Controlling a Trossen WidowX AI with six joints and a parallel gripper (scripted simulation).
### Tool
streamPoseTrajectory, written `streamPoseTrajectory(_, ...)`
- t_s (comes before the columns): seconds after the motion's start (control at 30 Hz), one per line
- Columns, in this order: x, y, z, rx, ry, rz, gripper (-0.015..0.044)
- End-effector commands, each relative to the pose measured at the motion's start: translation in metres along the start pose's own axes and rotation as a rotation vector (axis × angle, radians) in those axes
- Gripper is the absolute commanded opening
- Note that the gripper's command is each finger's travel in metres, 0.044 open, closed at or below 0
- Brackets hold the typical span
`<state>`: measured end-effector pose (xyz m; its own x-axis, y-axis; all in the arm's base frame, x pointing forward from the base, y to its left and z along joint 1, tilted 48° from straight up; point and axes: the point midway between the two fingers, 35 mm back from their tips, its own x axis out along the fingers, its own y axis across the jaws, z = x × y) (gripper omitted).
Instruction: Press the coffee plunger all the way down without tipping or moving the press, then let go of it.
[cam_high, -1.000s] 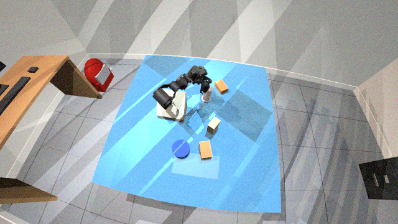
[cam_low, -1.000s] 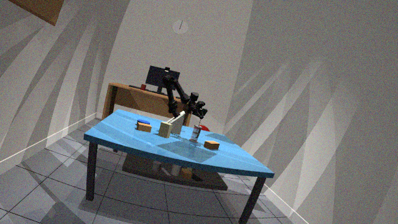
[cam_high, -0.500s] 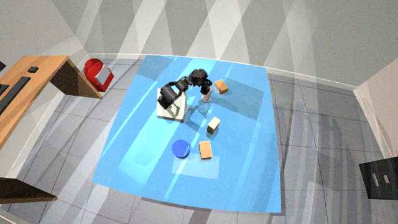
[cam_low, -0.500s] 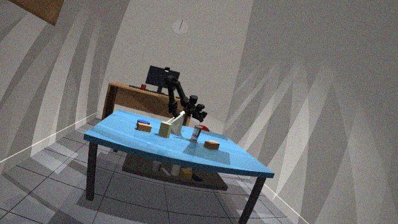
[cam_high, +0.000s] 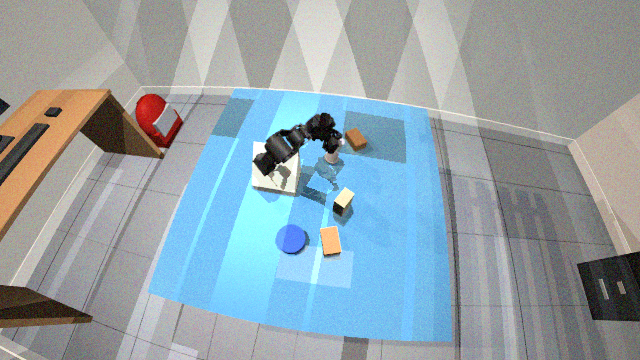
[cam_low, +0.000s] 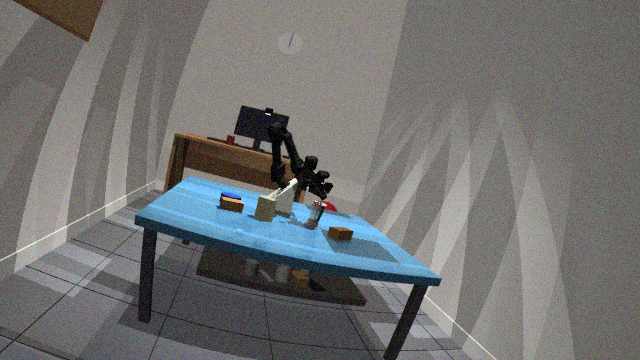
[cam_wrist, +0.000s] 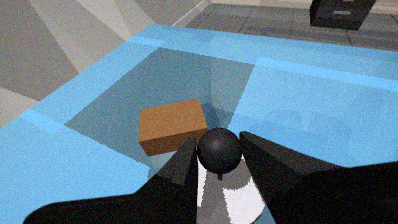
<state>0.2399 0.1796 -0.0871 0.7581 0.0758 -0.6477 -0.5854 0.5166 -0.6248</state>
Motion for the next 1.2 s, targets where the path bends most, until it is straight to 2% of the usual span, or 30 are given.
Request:
streamPoseTrajectory(0.0, 0.0038, -0.0002, -0.0078, -0.013, 0.030, -0.001, 0.0115)
streamPoseTrajectory(1.13, 0.0069, 0.0010, -0.0002, -0.008, 0.016, -0.001, 0.0115)
streamPoseTrajectory(1.17, 0.0069, 0.0010, -0.0002, -0.008, 0.016, -0.001, 0.0141)
